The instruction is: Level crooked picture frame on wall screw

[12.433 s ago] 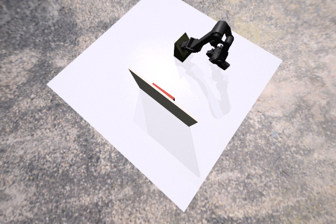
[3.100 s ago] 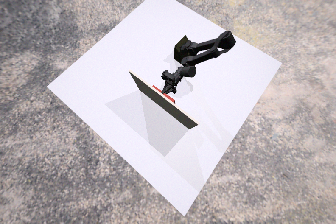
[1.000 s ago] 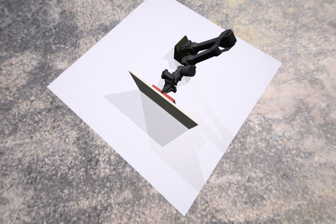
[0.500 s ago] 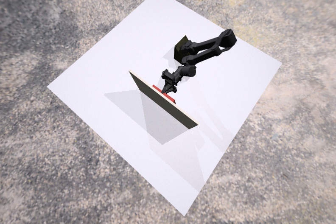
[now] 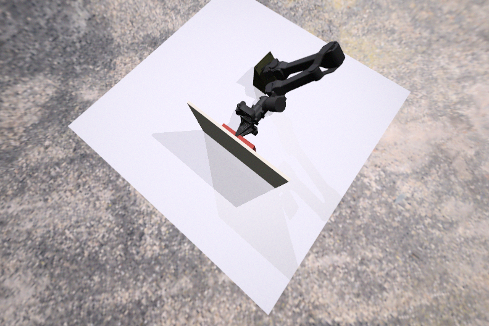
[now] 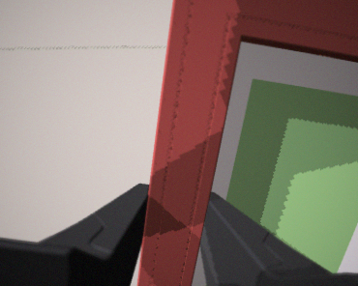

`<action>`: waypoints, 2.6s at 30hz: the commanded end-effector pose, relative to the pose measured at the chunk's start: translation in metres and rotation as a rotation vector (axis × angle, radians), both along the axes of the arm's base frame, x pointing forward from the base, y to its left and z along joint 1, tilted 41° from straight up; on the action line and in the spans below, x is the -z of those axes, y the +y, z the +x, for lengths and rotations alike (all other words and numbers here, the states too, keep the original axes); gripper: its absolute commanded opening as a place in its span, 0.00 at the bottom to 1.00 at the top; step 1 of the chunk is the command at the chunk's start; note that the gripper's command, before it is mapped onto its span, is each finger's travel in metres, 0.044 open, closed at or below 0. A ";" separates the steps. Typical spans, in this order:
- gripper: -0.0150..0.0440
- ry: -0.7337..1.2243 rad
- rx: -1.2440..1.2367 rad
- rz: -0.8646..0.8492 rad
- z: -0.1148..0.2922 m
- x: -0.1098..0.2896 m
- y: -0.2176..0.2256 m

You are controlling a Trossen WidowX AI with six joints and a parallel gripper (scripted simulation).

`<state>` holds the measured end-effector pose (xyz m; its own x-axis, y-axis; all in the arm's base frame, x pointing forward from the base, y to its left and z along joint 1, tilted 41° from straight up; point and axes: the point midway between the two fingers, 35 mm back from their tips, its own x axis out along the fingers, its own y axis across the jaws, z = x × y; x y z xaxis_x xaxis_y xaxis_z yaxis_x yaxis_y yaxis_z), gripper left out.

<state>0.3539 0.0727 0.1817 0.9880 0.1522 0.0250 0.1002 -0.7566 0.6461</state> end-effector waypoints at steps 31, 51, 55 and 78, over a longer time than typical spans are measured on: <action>0.25 -0.018 0.010 0.003 0.001 -0.006 0.001; 0.25 -0.018 0.010 0.003 0.000 -0.001 0.005; 0.25 -0.012 0.000 0.004 0.000 0.000 0.006; 0.25 -0.022 0.003 -0.082 0.000 0.000 0.006</action>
<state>0.3540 0.0787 0.1815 0.9882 0.1487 0.0356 0.0830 -0.7170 0.6921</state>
